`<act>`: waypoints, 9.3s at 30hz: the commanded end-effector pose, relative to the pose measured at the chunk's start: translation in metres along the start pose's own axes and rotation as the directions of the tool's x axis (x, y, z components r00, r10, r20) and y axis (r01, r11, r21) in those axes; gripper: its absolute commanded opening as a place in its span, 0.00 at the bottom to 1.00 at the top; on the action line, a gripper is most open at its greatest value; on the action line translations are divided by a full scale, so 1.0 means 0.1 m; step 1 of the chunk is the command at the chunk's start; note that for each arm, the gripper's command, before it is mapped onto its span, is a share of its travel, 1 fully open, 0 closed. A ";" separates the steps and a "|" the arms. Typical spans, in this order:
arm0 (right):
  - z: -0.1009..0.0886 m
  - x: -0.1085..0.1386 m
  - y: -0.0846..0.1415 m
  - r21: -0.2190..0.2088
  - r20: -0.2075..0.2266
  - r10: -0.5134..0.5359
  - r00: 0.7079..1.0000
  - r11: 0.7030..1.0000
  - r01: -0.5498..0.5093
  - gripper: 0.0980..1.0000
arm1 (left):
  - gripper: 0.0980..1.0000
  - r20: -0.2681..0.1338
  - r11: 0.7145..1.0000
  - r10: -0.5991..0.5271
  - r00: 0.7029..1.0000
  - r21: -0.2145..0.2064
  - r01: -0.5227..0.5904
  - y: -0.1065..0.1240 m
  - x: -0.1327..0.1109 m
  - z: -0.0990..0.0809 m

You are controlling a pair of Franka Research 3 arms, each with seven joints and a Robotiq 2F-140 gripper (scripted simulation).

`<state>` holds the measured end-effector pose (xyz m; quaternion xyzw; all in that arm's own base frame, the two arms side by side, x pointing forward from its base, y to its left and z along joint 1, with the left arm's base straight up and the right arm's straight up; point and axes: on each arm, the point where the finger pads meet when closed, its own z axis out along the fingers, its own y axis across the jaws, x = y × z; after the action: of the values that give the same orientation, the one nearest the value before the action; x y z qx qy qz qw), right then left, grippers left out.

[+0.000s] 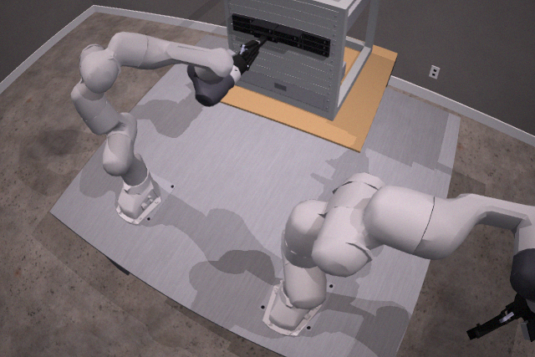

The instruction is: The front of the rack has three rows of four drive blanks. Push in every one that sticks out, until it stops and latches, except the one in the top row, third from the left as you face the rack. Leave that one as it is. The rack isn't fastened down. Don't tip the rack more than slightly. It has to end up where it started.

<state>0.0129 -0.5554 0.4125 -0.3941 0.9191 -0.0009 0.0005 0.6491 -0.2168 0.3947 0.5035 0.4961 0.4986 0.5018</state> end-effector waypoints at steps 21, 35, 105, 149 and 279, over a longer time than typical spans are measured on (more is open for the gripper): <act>0.00 0.00 0.02 -0.002 0.000 0.005 1.000 1.000 -0.005 1.00 | 0.00 0.002 1.000 -0.004 1.000 0.001 0.004 0.00 0.00 0.04; 0.00 0.00 0.02 -0.002 0.000 0.005 1.000 1.000 -0.005 1.00 | 0.00 0.002 1.000 -0.004 1.000 0.001 0.004 0.00 0.00 0.07; 0.00 0.00 0.02 -0.002 0.000 0.005 1.000 1.000 -0.005 1.00 | 0.00 0.002 1.000 -0.004 1.000 0.001 0.004 0.00 0.00 0.05; 0.00 0.00 0.02 -0.002 0.000 0.005 1.000 1.000 -0.005 1.00 | 0.00 0.002 1.000 -0.004 1.000 0.001 0.004 0.26 0.01 -0.72; 0.00 0.00 0.02 -0.002 0.000 0.005 1.000 1.000 -0.005 1.00 | 0.00 0.002 1.000 -0.004 1.000 0.001 0.004 0.57 0.00 -0.15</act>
<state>0.0129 -0.5554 0.4125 -0.3941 0.9191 -0.0009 0.0005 0.6307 -0.2156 0.4522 0.5036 0.4959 0.4996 0.5009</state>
